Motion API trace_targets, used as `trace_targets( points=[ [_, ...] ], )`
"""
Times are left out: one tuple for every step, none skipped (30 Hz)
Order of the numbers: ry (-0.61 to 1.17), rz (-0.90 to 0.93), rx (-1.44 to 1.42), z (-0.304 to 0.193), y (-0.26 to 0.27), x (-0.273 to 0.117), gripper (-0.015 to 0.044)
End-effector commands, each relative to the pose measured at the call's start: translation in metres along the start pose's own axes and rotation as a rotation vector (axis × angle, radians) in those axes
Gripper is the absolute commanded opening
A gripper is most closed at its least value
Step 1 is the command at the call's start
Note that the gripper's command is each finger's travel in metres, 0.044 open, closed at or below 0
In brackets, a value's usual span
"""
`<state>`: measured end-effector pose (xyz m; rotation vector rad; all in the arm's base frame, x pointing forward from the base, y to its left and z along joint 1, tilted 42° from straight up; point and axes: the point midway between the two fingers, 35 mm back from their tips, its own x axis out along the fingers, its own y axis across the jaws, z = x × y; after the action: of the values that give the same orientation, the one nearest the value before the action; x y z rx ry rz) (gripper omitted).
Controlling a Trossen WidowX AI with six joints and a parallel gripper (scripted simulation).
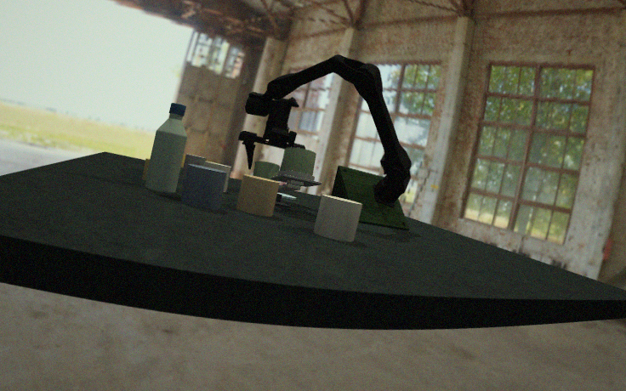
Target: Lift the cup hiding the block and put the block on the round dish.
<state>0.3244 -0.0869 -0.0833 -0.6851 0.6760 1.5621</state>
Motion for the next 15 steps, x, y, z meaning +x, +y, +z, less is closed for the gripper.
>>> trace_targets(
  points=[
    [-0.009, 0.005, 0.007, 0.002, 0.002, 0.008, 0.044],
    [-0.009, 0.005, 0.007, 0.002, 0.002, 0.009, 0.044],
    [-0.009, 0.005, 0.006, 0.002, 0.002, 0.011, 0.044],
    [-0.009, 0.005, 0.006, 0.002, 0.002, 0.013, 0.044],
    [-0.009, 0.005, 0.006, 0.002, 0.003, 0.014, 0.044],
    [-0.009, 0.005, 0.006, 0.002, 0.003, 0.016, 0.044],
    [-0.009, 0.005, 0.006, 0.002, 0.003, 0.017, 0.044],
    [-0.01, 0.005, 0.006, 0.002, 0.003, 0.019, 0.044],
    [-0.01, 0.005, 0.006, 0.002, 0.003, 0.019, 0.044],
    [-0.01, 0.005, 0.006, 0.003, 0.003, 0.02, 0.044],
    [-0.01, 0.005, 0.006, 0.003, 0.003, 0.02, 0.0414],
    [-0.01, 0.005, 0.006, 0.003, 0.003, 0.02, 0.0387],
    [-0.01, 0.005, 0.006, 0.003, 0.003, 0.02, 0.0381],
    [-0.01, 0.005, 0.006, 0.003, 0.003, 0.02, 0.0374],
    [-0.01, 0.005, 0.006, 0.003, 0.003, 0.02, 0.0367]
  ],
)
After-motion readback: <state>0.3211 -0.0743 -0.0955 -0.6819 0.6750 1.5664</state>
